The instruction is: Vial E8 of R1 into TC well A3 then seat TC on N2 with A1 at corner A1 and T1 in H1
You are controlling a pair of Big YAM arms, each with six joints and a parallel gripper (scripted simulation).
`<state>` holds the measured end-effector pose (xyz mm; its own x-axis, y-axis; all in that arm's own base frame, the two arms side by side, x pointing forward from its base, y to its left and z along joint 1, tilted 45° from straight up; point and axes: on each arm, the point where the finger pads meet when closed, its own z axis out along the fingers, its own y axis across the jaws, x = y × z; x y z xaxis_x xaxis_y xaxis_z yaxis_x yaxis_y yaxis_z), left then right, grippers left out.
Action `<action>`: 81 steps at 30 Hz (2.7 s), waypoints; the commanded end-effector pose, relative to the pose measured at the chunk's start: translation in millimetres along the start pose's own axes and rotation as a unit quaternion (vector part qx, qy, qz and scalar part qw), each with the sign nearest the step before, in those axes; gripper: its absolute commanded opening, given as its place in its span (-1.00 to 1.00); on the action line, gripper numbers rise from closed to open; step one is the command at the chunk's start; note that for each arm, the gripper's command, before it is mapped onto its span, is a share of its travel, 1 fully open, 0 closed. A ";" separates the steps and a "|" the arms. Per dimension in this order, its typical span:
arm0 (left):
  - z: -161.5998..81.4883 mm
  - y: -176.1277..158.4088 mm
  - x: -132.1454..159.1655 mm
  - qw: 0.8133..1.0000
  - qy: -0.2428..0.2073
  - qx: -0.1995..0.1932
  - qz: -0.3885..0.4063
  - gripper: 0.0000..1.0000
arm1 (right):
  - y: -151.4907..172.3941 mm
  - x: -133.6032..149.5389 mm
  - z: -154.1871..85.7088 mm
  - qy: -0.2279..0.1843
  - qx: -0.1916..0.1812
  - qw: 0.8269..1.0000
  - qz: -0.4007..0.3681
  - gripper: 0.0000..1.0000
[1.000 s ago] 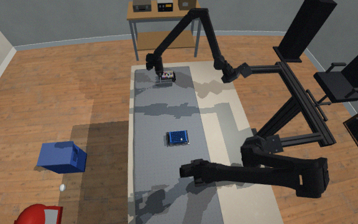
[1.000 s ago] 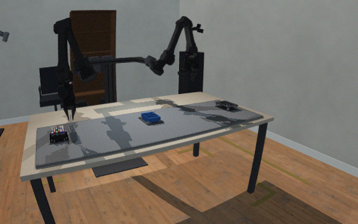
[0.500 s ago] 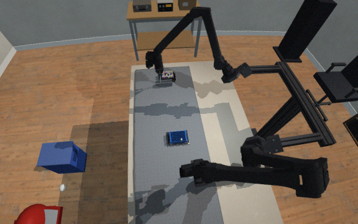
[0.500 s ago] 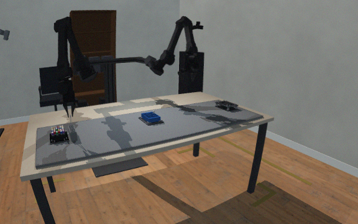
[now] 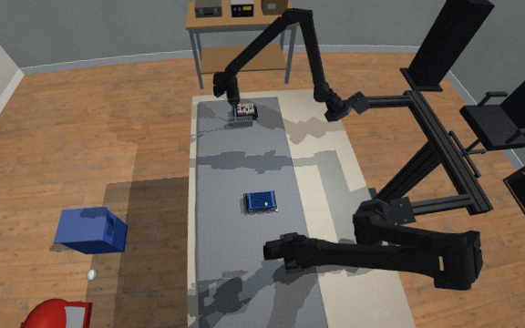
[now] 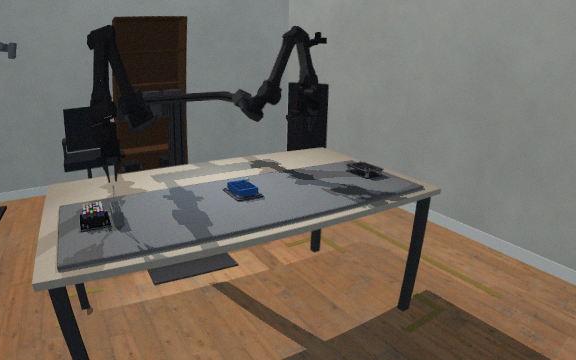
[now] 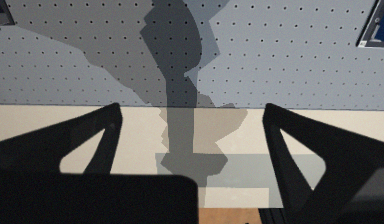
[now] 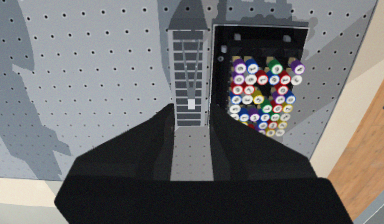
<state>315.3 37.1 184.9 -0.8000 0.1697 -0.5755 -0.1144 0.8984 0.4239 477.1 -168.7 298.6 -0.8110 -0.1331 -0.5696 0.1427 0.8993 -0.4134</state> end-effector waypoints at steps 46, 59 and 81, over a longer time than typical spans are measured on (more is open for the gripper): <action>-5.0 2.3 -8.3 1.000 -0.008 0.000 0.002 1.00 | 78.9 101.7 -50.7 -0.028 -0.004 1.000 0.003 -0.53; -5.0 2.3 -8.3 1.000 -0.008 0.000 0.002 1.00 | 108.8 149.4 -61.4 -0.015 -0.007 1.000 -0.002 -0.53; -5.0 2.3 -8.3 1.000 -0.008 0.000 0.002 1.00 | 127.3 172.6 -70.9 -0.020 -0.005 1.000 0.001 -0.53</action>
<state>315.3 37.1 184.9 -0.8000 0.1697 -0.5755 -0.1144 0.8984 0.4239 310.6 -48.6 186.6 -0.8005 -0.1590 -0.5779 0.1213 0.9012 -0.4160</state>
